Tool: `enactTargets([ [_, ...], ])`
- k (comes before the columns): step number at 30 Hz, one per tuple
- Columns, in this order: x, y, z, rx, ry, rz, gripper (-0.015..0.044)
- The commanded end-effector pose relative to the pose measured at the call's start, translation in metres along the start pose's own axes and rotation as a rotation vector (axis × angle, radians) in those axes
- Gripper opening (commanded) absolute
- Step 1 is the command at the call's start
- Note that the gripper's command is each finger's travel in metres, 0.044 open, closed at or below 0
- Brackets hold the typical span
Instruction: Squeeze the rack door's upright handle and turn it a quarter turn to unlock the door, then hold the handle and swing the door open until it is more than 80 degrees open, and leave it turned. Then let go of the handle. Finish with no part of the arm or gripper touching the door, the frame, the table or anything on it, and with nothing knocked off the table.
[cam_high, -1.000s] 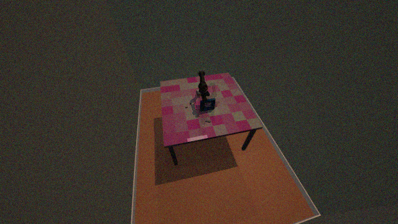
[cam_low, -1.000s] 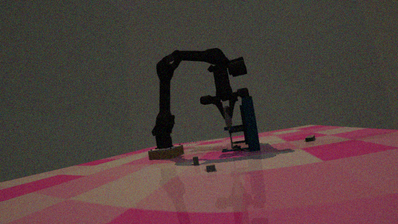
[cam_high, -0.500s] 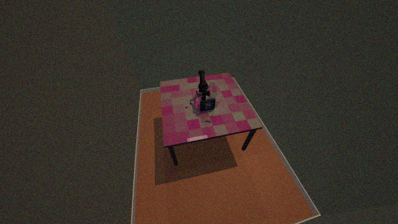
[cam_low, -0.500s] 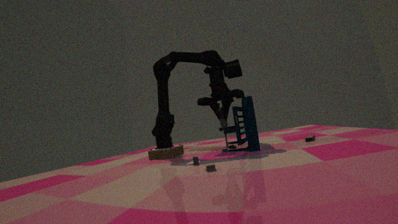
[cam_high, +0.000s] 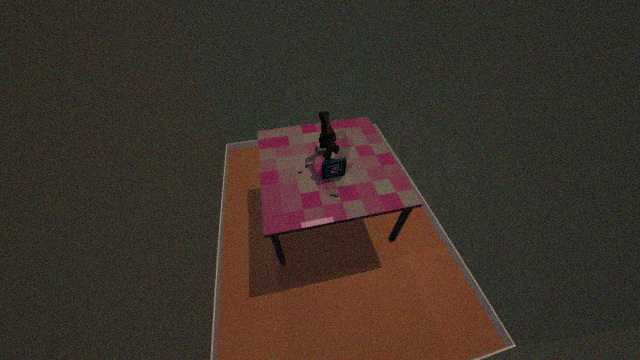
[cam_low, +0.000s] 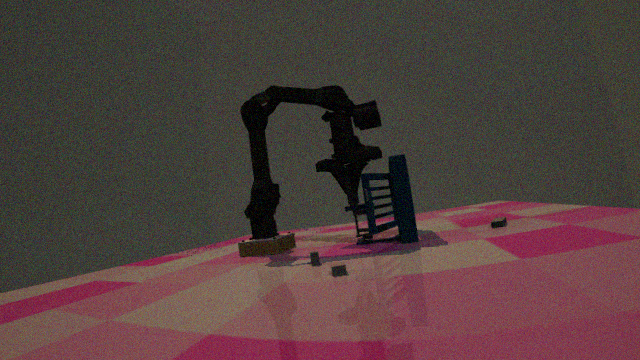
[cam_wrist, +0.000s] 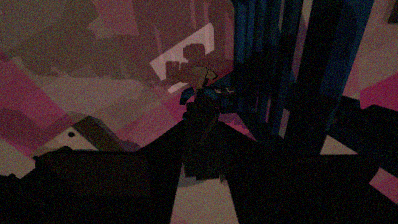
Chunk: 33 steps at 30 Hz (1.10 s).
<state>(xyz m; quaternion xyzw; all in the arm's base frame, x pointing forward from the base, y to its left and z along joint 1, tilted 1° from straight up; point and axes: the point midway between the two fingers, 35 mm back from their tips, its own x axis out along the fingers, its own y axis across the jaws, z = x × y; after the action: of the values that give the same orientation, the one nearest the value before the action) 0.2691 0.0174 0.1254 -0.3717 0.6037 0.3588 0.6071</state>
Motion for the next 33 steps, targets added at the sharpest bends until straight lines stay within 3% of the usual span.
enactTargets([
  [1, 0.0, 0.006, 0.002, 0.088, -0.008, -0.007, 0.0014],
  [33, 0.0, 0.057, 0.032, 0.55, -0.012, 0.001, 0.0014],
])
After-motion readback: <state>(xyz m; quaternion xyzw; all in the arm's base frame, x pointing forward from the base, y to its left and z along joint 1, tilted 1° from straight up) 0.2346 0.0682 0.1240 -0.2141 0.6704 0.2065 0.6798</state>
